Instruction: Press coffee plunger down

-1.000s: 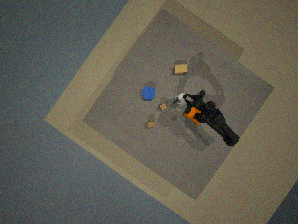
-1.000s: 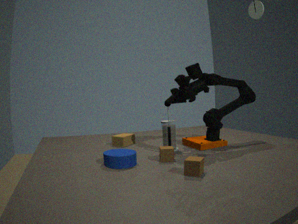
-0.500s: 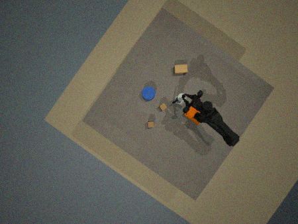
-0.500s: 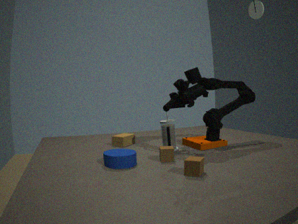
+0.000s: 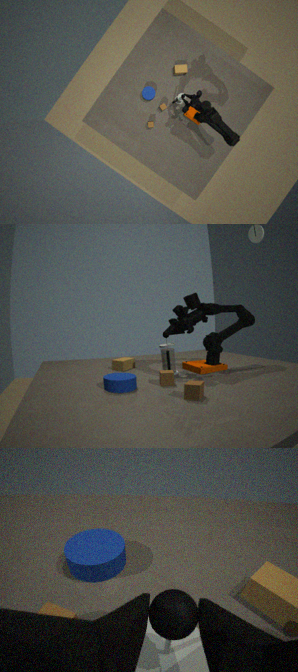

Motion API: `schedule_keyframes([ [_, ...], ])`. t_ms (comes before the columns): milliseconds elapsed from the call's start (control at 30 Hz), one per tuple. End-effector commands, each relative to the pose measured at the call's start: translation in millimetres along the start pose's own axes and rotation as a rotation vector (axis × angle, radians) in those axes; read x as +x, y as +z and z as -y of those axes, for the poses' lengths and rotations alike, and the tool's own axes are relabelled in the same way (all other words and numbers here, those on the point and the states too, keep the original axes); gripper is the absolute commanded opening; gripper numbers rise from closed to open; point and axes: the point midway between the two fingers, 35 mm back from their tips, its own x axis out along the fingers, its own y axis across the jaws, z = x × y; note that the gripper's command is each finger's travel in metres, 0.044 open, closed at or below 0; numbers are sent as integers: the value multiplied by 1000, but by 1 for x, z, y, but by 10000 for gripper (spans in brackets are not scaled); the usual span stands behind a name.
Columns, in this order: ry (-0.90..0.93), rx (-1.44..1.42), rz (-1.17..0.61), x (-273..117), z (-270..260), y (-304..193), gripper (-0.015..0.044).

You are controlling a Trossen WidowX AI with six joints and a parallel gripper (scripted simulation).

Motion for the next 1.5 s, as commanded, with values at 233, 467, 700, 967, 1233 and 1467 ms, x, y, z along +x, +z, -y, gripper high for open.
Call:
schedule_keyframes([
  [233, 0, 12, -64, 9, 0, -16, 113],
  [467, 0, 12, -64, 10, 0, -15, 113],
  [700, 0, 12, -64, 11, 0, -14, 113],
  [967, 0, 12, -64, 12, 0, -14, 113],
  [1233, 0, 12, -64, 12, 0, -13, 113],
  [1467, 0, 12, -64, 13, 0, -12, 113],
])
